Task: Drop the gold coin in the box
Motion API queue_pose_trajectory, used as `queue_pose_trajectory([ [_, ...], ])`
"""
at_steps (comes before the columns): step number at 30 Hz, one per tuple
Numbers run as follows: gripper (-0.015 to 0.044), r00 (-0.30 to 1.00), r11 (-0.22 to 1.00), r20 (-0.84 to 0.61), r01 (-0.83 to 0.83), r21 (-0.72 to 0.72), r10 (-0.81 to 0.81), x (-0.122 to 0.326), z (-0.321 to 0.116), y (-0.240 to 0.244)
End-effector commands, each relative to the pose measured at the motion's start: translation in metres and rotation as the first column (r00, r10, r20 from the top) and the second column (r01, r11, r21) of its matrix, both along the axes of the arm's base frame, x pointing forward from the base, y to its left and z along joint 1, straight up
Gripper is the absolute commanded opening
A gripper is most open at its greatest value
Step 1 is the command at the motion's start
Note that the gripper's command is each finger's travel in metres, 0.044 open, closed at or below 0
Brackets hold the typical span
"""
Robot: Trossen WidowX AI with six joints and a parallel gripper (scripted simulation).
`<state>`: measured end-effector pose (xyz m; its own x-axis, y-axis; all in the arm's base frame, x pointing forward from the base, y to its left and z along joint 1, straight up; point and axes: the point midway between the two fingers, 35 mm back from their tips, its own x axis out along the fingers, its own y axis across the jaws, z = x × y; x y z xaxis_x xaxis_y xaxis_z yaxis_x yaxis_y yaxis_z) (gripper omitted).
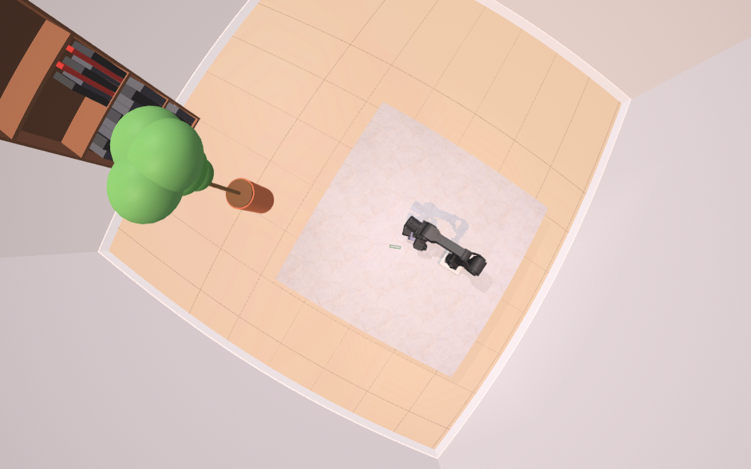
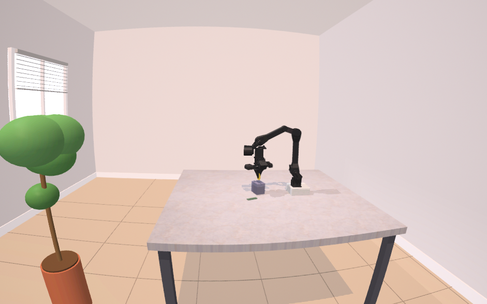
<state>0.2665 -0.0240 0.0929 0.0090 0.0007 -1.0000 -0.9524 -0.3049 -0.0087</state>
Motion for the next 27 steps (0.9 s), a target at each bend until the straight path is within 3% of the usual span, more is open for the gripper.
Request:
queue_pose_trajectory([
  [1,0.0000,1.000,1.000,0.000,0.005,0.000,-0.005,0.001,-0.003,0.000],
  [23,0.0000,1.000,1.000,-0.001,0.005,0.000,-0.005,0.001,-0.015,0.000],
  [27,0.0105,1.000,1.000,0.000,0.002,0.000,-0.002,0.000,-0.012,0.000],
])
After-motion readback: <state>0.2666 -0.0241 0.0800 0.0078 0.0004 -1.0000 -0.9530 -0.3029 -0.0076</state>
